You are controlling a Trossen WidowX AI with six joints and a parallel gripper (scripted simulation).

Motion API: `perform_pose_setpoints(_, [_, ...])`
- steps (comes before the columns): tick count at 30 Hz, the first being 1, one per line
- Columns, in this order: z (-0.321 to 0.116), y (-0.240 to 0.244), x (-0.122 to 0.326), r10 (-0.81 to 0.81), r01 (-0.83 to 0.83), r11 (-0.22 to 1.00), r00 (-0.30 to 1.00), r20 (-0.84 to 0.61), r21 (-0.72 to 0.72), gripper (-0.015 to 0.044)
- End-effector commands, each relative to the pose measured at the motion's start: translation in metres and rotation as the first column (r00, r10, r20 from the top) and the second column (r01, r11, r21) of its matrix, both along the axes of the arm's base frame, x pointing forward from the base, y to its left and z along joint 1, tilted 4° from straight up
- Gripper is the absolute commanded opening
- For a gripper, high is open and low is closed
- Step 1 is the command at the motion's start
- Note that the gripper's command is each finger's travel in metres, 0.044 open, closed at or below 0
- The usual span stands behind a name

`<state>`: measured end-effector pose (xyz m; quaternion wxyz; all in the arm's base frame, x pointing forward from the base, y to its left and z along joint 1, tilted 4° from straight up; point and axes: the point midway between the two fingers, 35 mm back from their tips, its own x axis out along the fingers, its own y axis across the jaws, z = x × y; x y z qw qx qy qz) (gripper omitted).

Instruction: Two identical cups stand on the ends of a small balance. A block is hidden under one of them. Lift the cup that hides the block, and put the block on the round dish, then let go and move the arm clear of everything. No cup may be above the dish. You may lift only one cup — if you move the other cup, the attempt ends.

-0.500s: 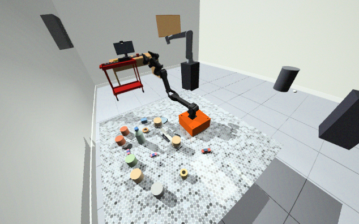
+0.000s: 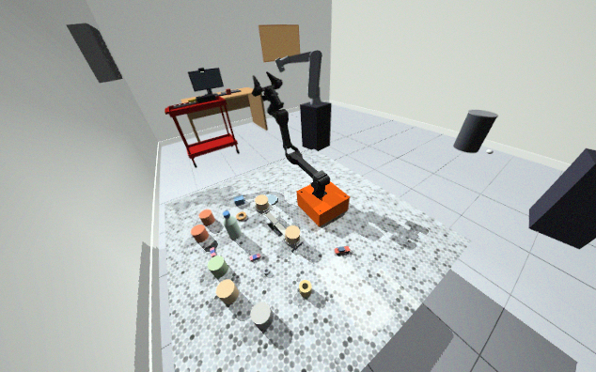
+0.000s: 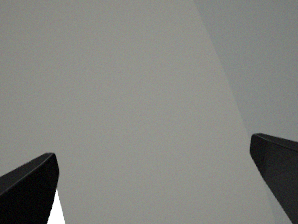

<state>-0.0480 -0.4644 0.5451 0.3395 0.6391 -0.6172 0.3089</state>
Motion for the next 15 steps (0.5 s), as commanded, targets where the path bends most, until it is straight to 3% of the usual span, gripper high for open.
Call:
perform_pose_setpoints(1, [0.025,0.038,-0.024,-0.095,0.094,0.990,0.995,-0.007,-0.106,0.0440])
perform_pose_setpoints(15, [0.072,0.168,-0.088,-0.430,0.400,0.818,0.902,0.022,-0.414,0.0440])
